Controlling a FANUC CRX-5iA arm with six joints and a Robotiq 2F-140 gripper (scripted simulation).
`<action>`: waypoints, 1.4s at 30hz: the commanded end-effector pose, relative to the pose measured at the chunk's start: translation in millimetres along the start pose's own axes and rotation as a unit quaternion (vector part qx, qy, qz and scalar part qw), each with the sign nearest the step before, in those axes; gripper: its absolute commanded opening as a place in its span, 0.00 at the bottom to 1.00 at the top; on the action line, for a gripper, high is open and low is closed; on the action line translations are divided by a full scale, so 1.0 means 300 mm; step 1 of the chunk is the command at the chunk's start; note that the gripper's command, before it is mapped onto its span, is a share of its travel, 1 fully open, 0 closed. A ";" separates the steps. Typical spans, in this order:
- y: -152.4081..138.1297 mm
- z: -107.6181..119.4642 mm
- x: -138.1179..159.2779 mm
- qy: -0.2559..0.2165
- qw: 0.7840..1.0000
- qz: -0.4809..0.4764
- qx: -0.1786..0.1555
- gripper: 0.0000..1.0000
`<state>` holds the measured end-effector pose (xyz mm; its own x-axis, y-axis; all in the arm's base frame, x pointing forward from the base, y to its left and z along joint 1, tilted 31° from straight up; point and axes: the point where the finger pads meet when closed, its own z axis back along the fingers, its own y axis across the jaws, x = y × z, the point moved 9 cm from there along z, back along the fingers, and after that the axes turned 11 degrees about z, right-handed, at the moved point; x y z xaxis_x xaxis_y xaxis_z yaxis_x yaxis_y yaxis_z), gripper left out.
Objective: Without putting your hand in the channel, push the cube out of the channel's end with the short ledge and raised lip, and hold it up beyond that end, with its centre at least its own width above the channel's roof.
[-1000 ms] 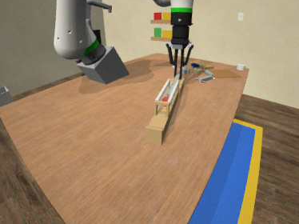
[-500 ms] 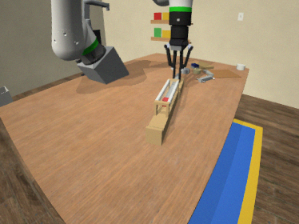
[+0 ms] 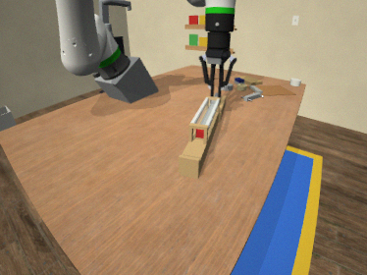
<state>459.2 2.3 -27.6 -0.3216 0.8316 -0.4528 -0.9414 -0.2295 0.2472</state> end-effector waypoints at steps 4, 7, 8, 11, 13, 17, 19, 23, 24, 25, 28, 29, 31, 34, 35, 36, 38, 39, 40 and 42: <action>0.007 0.002 -0.044 0.000 1.000 0.000 -0.001 0.10; 0.010 0.002 -0.063 0.000 1.000 0.000 -0.001 0.10; 0.011 0.002 -0.068 0.000 1.000 0.000 -0.001 0.10; 0.012 0.002 -0.074 0.000 1.000 0.000 -0.001 0.10; 0.014 0.002 -0.083 0.000 1.000 0.000 -0.001 0.10; 0.017 0.002 -0.098 0.000 1.000 0.000 -0.001 0.10; 0.018 0.002 -0.104 0.000 1.000 0.000 -0.001 0.10; 0.019 0.002 -0.111 0.000 1.000 0.000 -0.001 0.10; 0.020 0.002 -0.113 0.000 1.000 0.000 -0.001 0.10; 0.020 0.002 -0.114 0.000 1.000 0.000 -0.001 0.10; 0.020 0.002 -0.115 0.000 1.000 0.000 -0.001 0.10; 0.020 0.002 -0.115 0.000 1.000 0.000 -0.001 0.10; 0.020 0.002 -0.116 0.000 1.000 0.000 -0.001 0.10; 0.020 0.002 -0.116 0.000 1.000 0.000 -0.001 0.10; 0.020 0.002 -0.116 0.000 1.000 0.000 -0.001 0.10; 0.020 0.002 -0.116 0.000 1.000 0.000 -0.001 0.10; 0.020 0.002 -0.116 0.000 1.000 0.000 -0.001 0.10; 0.020 0.002 -0.116 0.000 1.000 0.000 -0.001 0.10; 0.020 0.002 -0.116 0.000 1.000 0.000 -0.001 0.10; 0.020 0.002 -0.116 0.000 1.000 0.000 -0.001 0.10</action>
<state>464.2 -28.2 -10.1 -0.3217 0.8316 -0.4526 -0.9414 -0.2296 0.2472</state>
